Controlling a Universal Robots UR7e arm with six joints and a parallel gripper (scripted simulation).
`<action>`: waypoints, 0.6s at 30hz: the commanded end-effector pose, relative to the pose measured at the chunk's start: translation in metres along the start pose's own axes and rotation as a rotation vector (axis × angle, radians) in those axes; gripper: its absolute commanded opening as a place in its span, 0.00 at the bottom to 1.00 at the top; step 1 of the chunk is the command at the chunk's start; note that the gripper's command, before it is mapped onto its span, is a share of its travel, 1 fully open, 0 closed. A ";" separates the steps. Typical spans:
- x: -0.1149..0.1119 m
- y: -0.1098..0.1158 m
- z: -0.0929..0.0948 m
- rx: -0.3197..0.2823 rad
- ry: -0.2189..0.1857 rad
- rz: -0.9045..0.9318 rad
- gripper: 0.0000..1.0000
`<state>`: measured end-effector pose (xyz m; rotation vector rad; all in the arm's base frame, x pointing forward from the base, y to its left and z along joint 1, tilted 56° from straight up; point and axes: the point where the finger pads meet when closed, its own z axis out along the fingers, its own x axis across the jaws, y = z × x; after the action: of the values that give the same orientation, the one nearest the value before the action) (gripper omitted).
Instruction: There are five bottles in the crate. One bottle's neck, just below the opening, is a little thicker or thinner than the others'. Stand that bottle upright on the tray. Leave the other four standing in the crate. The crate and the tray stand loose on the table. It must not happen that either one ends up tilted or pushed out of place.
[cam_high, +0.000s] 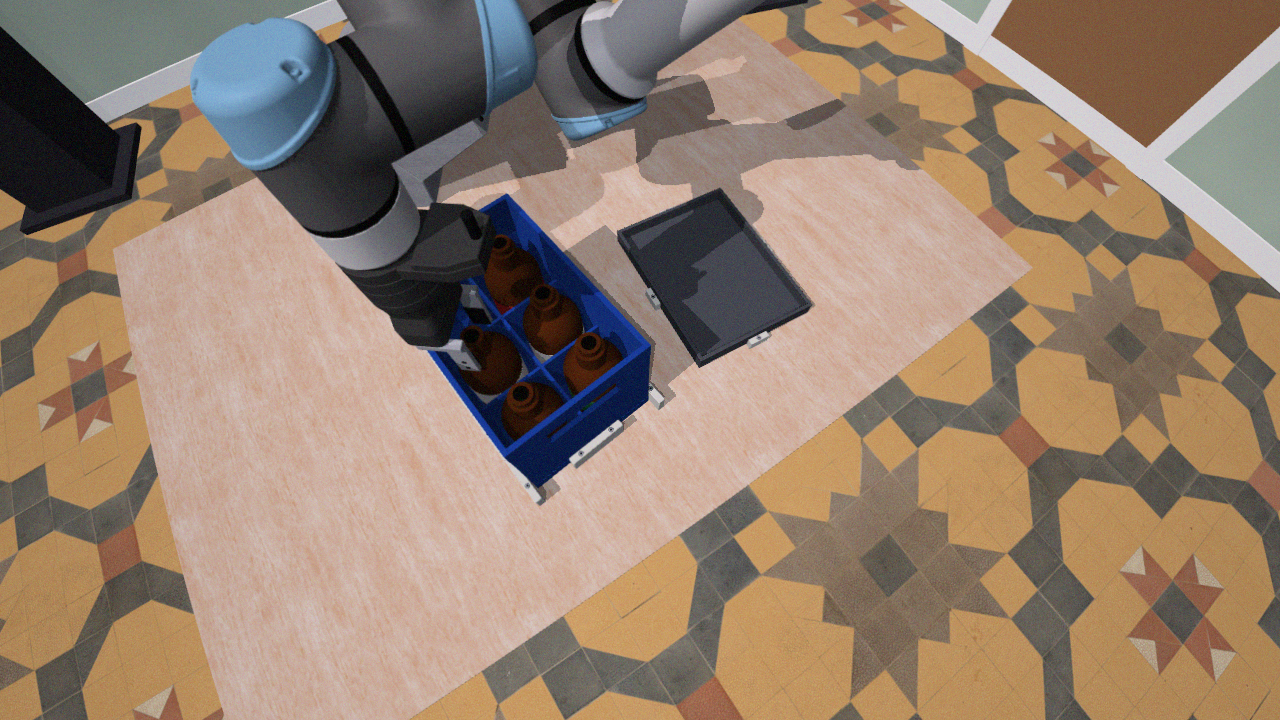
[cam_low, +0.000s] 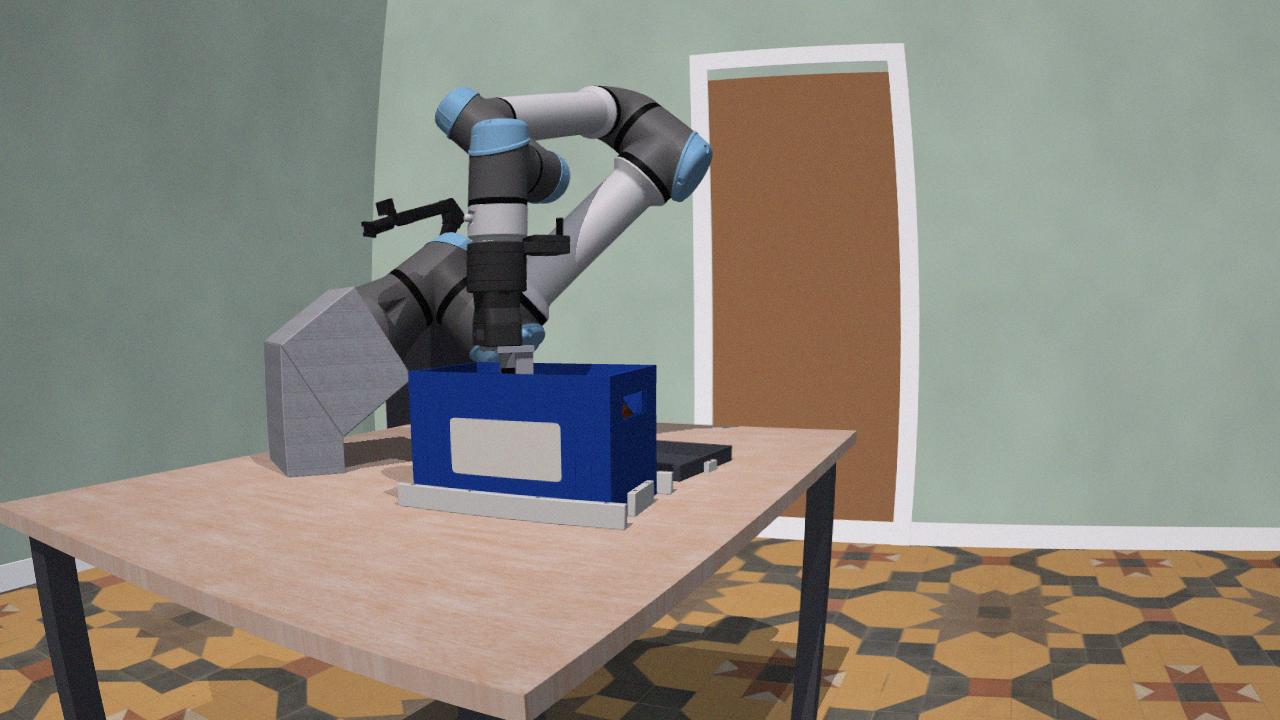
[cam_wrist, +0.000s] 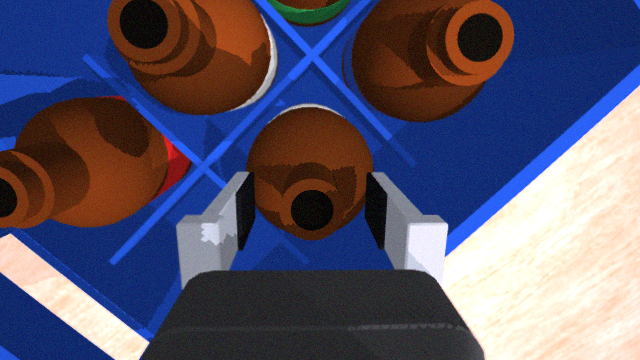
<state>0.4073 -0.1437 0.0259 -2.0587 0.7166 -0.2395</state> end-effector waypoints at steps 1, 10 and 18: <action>0.000 0.000 0.000 0.000 0.001 0.000 1.00; 0.000 0.000 0.000 0.000 0.001 0.000 0.00; 0.000 0.000 0.000 0.000 0.001 0.000 0.00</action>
<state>0.4073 -0.1437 0.0259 -2.0587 0.7166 -0.2394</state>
